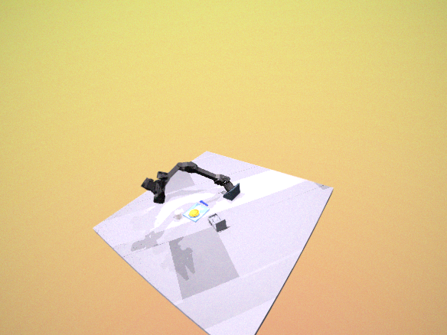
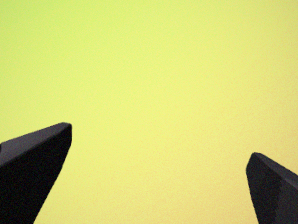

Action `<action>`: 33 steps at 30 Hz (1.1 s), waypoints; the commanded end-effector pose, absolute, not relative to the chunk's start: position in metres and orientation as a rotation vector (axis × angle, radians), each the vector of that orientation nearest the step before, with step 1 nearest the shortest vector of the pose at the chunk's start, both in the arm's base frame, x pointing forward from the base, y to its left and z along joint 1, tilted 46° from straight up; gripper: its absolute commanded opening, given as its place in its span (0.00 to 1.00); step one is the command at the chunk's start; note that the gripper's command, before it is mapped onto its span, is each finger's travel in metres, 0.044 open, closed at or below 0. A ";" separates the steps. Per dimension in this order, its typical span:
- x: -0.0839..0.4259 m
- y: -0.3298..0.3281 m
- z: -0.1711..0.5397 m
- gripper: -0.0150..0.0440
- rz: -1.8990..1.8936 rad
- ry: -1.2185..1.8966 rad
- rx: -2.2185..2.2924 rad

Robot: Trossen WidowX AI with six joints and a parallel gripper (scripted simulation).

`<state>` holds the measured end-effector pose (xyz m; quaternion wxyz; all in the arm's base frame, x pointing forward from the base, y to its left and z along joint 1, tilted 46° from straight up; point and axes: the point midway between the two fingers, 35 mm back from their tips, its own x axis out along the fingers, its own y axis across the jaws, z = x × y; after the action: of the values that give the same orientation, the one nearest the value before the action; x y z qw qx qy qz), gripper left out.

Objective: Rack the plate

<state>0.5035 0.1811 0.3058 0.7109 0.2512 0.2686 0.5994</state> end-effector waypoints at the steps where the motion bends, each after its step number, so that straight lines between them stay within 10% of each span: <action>1: 0.504 0.181 0.305 0.93 1.325 0.598 0.558; 33: 0.473 0.163 0.207 0.93 0.470 1.075 0.431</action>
<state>0.4824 0.1690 0.2165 0.8097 0.2202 0.4819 0.2522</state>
